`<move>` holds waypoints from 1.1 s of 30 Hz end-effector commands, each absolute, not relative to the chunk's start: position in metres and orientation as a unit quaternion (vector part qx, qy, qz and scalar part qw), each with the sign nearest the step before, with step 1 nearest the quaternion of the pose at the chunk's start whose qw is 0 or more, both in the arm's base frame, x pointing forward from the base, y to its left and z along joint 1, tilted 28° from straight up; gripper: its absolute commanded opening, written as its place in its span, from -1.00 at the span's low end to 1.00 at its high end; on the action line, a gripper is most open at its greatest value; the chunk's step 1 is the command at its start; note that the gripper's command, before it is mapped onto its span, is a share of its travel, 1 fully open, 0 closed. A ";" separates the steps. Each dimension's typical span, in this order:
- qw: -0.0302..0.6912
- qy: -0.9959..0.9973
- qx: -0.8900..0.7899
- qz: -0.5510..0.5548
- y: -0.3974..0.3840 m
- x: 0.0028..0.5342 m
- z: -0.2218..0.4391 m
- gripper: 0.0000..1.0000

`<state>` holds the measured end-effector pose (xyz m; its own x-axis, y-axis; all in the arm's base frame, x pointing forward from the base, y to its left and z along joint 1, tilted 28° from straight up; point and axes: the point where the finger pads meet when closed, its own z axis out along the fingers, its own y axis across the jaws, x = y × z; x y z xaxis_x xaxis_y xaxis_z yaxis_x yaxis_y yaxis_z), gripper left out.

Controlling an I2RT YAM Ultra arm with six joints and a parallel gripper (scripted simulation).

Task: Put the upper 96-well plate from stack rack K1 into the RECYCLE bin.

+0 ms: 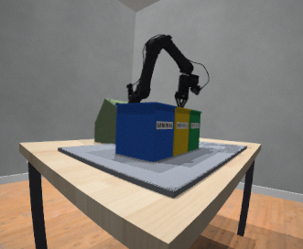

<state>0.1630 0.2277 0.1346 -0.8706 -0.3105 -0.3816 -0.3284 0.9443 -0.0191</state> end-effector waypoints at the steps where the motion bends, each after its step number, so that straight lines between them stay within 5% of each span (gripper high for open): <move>1: 0.226 0.967 -0.106 0.043 0.231 0.164 0.158 1.00; 10: 0.246 0.968 0.018 0.037 0.221 0.173 0.159 1.00; 33: 0.246 0.968 0.017 0.037 0.222 0.173 0.158 1.00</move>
<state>0.1736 0.2144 0.1484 -0.8878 0.0517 -0.4574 0.0256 0.9977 0.0630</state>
